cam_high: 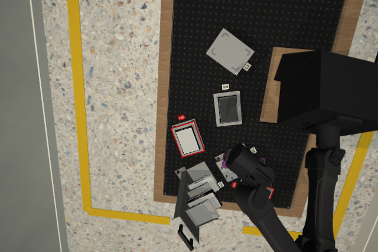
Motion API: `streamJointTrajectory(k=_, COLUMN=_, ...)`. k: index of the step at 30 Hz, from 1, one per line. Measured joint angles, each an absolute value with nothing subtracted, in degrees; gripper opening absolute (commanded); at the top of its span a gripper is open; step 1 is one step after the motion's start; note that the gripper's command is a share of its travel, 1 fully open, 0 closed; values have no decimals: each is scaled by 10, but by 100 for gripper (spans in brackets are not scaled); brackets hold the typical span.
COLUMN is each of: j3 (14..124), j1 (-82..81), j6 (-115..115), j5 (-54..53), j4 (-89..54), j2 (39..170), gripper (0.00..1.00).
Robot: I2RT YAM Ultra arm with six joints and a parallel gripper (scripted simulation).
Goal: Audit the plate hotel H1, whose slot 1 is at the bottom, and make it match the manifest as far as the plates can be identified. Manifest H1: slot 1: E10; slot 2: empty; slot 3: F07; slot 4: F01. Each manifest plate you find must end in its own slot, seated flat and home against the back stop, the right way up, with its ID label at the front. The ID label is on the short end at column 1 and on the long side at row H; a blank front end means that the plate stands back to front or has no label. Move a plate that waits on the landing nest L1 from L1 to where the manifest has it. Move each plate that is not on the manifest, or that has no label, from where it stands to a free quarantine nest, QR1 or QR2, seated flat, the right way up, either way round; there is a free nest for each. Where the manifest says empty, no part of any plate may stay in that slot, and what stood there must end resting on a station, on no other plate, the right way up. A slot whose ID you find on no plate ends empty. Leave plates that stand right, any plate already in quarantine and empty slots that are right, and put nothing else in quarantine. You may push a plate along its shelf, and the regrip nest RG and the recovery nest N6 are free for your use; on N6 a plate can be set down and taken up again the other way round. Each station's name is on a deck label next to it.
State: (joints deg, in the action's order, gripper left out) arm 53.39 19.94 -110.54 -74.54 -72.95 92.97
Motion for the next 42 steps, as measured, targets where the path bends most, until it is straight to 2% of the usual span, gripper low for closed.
streamJointTrajectory(k=42, j3=515, j1=193, j6=-1056, j5=-746, j4=-698, j2=900, gripper=100)
